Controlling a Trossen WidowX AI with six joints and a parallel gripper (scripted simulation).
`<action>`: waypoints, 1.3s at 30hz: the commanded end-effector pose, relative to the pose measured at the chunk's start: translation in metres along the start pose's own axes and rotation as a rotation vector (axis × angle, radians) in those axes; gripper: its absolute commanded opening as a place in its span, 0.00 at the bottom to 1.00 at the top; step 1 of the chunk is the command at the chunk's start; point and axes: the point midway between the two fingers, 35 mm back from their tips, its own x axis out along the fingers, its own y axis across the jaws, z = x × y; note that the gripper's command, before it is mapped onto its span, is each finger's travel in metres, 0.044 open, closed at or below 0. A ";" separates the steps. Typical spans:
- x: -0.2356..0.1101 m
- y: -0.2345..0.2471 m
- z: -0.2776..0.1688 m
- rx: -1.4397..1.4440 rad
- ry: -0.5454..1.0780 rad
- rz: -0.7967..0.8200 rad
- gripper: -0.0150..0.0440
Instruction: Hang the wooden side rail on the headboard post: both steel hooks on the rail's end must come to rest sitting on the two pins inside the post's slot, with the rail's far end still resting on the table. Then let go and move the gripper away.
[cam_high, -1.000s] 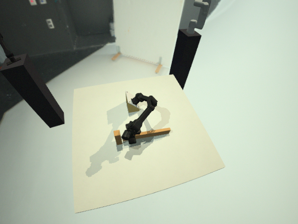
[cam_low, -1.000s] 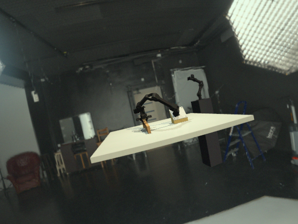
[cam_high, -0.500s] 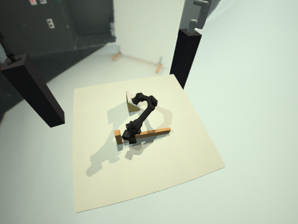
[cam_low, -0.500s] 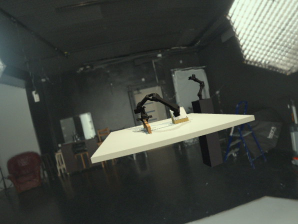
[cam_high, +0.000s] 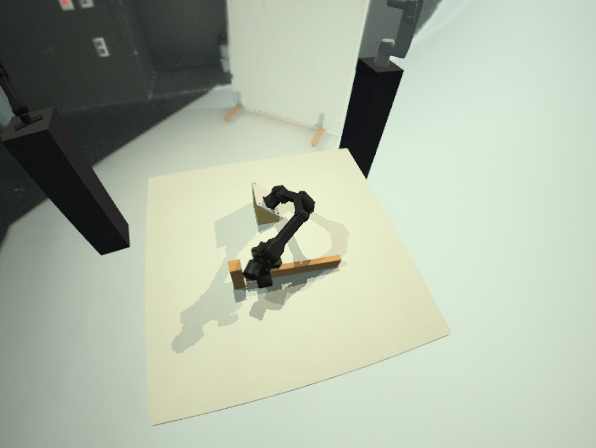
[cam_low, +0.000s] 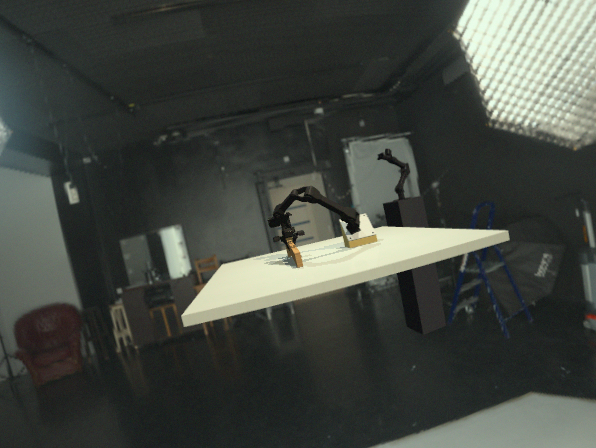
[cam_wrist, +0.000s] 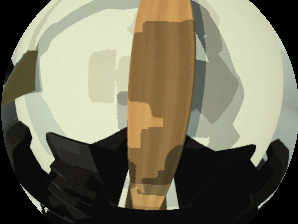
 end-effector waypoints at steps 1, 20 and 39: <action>-0.007 -0.002 -0.004 0.002 0.008 -0.015 0.25; -0.007 -0.002 -0.006 0.002 0.009 -0.015 0.25; -0.006 -0.001 -0.008 0.002 0.009 -0.015 0.25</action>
